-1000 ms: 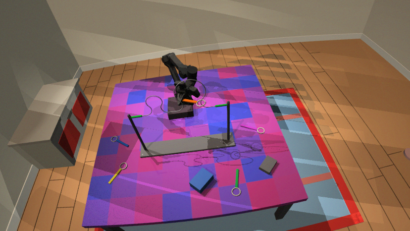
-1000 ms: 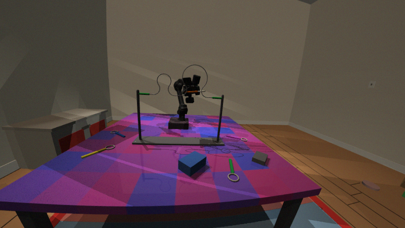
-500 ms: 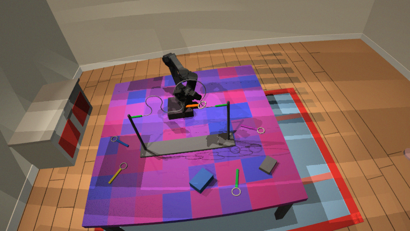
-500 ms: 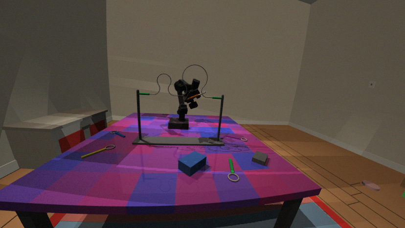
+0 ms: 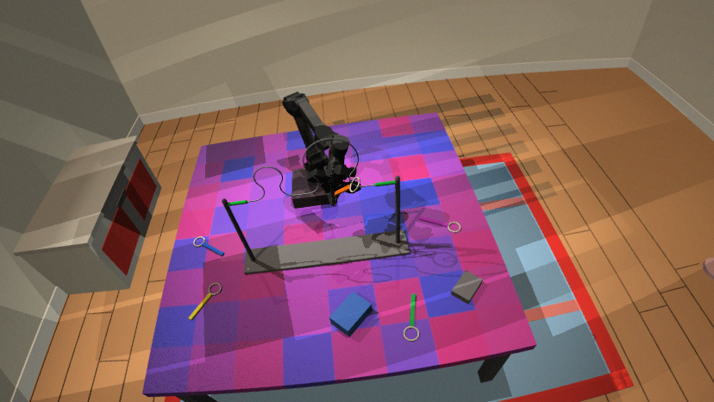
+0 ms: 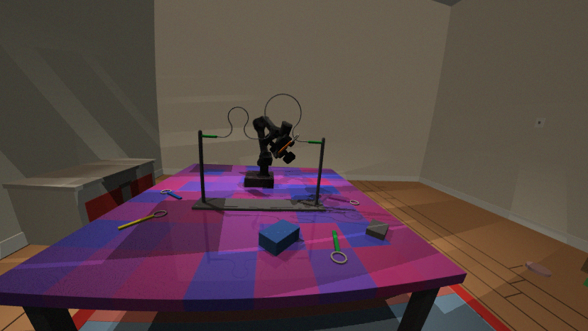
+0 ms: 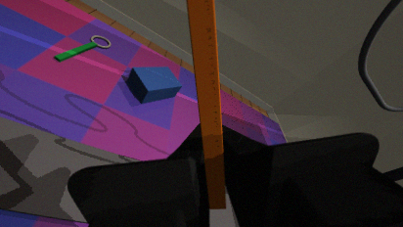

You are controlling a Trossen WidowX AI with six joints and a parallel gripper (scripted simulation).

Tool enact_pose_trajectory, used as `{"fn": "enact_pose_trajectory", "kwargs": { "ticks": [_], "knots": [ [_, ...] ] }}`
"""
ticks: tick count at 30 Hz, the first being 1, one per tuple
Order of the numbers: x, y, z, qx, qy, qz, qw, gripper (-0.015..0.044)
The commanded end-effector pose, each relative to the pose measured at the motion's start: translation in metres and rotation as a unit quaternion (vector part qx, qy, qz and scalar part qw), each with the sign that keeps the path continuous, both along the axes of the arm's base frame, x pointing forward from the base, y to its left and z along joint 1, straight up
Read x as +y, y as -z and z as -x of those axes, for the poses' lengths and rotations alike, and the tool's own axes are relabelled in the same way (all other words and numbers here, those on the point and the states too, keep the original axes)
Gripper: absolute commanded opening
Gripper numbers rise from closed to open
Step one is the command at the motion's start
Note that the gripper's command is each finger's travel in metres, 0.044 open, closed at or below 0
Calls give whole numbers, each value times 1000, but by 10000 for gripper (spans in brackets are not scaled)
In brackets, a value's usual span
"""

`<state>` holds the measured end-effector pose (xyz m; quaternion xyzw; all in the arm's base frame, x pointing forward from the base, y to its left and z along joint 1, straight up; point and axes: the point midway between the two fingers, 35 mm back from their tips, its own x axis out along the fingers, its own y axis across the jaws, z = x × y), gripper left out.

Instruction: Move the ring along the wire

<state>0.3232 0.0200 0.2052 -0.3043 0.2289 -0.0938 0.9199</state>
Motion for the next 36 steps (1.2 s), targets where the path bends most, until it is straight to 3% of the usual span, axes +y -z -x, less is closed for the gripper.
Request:
{"fn": "enact_pose_trajectory", "kwargs": {
  "ticks": [1, 19, 36],
  "knots": [
    [12, 12, -2, -5, -4, -48, 999, -150],
    [69, 36, -11, -37, -8, -241, 970, -150],
    [108, 39, -17, -52, -11, -333, 941, -150]
  ]
}}
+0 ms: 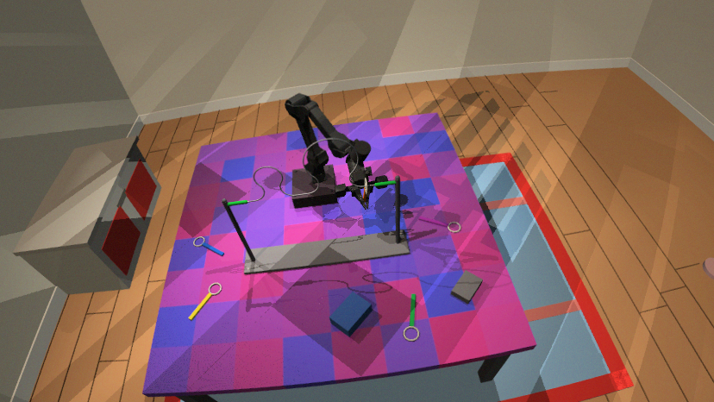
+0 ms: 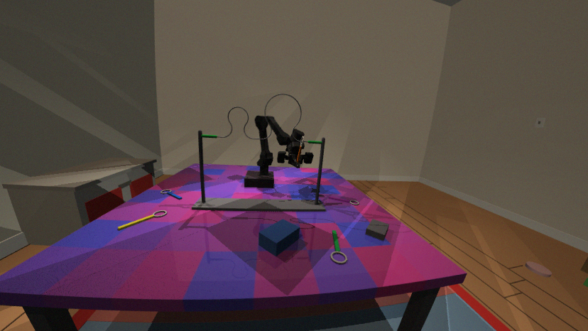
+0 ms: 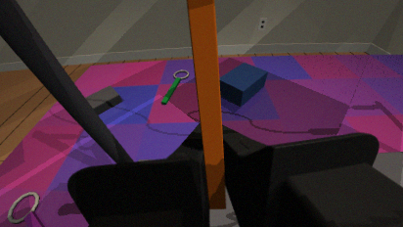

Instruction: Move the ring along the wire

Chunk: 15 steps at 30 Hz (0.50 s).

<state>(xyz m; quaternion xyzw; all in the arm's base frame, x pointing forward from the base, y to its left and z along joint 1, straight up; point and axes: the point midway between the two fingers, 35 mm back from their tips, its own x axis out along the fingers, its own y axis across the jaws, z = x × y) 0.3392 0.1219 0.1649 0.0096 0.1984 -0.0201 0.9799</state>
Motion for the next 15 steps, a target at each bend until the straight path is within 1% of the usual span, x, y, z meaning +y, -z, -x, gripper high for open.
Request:
{"fn": "enact_pose_trajectory", "kwargs": {
  "ticks": [1, 15],
  "knots": [
    [7, -1, -2, -4, 1, -16, 1000, -150],
    [24, -1, -4, -6, 0, -29, 1000, -150]
  ]
}}
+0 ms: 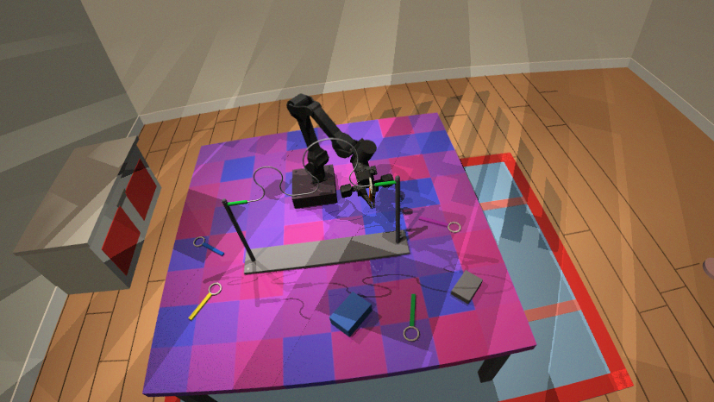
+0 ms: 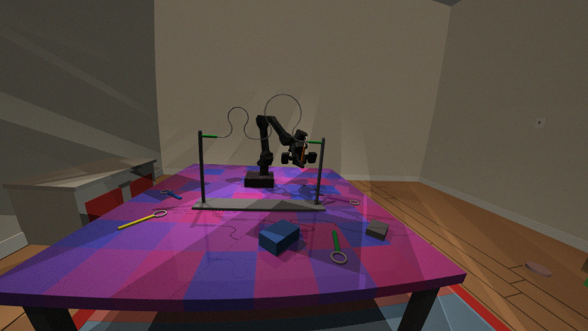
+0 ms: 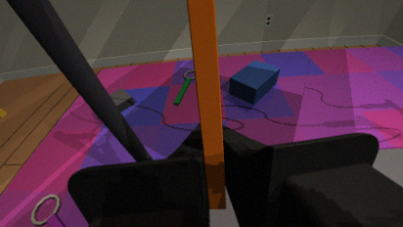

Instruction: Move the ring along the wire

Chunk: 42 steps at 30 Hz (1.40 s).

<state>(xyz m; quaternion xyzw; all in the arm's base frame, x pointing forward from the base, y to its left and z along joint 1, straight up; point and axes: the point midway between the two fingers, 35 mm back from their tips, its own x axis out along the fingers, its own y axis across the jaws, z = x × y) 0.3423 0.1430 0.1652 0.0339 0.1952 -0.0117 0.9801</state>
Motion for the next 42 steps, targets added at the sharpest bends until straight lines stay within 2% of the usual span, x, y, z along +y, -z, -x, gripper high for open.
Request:
{"fn": "enact_pose_trajectory", "kwargs": {
  "ticks": [1, 28, 42],
  "knots": [
    [4, -1, -1, -3, 4, -4, 1000, -150],
    [30, -2, -6, -4, 4, -6, 1000, -150],
    [31, 13, -6, -4, 4, -6, 1000, -150]
  ]
}}
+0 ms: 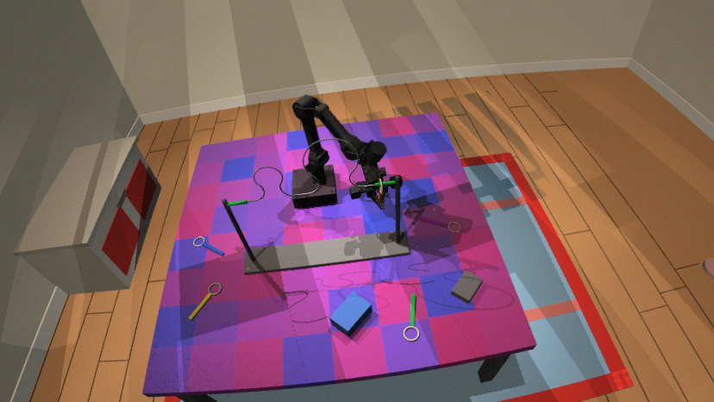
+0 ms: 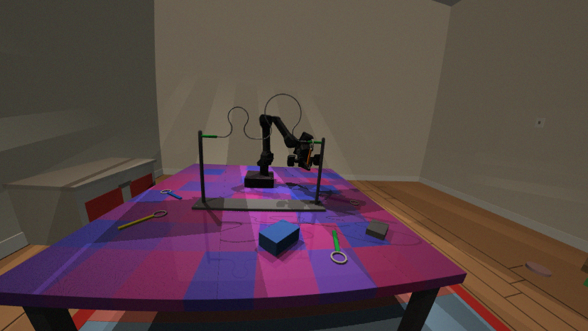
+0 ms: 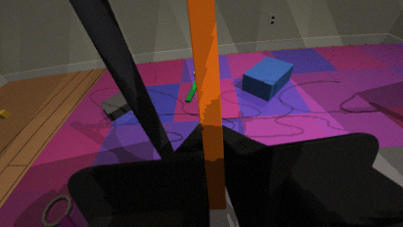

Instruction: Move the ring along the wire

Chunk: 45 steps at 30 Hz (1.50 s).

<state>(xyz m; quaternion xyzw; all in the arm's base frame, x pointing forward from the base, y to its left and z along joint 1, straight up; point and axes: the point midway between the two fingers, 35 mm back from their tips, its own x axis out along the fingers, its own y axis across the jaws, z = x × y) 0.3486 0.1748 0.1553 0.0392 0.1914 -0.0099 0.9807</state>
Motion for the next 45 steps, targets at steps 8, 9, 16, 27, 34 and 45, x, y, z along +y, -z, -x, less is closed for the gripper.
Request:
{"fn": "enact_pose_trajectory", "kwargs": {
  "ticks": [8, 9, 16, 27, 34, 45],
  "knots": [
    [-1, 4, 0, 0, 4, 0, 1000, -150],
    [-1, 4, 0, 0, 4, 0, 1000, -150],
    [-1, 4, 0, 0, 4, 0, 1000, -150],
    [0, 3, 0, 1, 0, 1, 1000, 113],
    [1, -3, 16, 2, 2, 0, 1000, 160],
    [0, -15, 47, 2, 4, -1, 1000, 160]
  ]
}}
